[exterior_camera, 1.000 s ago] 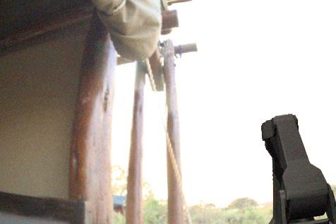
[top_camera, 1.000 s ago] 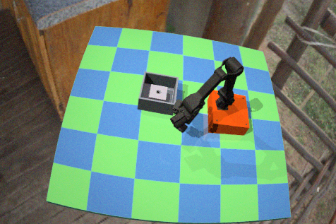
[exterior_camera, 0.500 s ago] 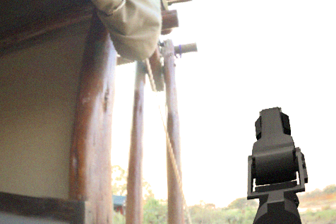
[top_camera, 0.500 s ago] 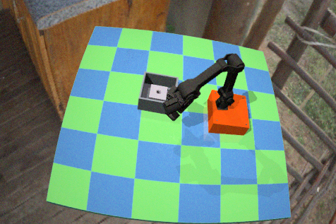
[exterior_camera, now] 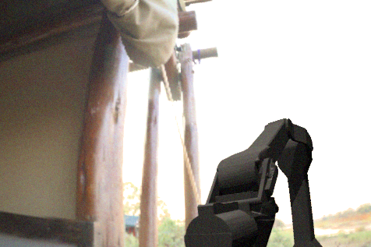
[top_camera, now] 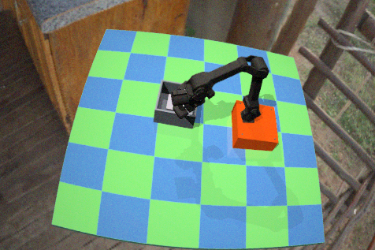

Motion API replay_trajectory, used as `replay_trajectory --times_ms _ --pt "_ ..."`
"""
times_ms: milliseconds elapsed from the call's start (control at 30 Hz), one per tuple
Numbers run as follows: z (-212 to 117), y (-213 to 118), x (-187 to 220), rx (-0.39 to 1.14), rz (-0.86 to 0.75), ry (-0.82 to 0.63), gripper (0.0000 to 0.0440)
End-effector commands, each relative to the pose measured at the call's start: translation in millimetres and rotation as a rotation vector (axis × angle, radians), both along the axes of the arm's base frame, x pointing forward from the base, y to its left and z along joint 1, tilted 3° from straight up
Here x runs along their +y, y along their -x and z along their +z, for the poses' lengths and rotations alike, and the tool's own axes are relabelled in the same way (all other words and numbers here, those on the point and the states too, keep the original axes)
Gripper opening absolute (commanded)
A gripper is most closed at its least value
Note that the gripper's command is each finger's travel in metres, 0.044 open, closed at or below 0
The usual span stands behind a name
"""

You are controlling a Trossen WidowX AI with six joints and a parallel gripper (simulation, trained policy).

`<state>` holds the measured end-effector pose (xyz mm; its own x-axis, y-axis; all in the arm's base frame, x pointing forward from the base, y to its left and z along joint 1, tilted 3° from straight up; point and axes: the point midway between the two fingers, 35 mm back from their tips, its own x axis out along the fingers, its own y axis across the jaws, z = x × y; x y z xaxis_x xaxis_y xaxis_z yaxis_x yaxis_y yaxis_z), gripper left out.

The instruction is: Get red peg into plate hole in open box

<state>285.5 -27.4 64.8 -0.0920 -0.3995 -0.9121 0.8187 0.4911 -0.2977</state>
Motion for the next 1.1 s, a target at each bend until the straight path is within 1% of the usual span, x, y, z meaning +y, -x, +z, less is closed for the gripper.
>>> replay_trajectory --times_ms 0,333,600,667,833,933,1067 --pt "0 -11 -18 -0.021 -0.016 -0.003 0.0" --pt "-15 -33 -59 -0.047 -0.019 -0.06 0.0" --pt "-39 -47 -78 -0.06 0.033 -0.123 0.0002" --pt "-46 -47 -80 -0.05 0.049 -0.143 0.0027" --pt "-63 -46 -83 -0.024 0.077 -0.191 0.0142" --pt "-68 -51 -89 -0.026 0.102 -0.207 0.0169" --pt "-68 -63 -96 -0.043 0.108 -0.23 0.0262"
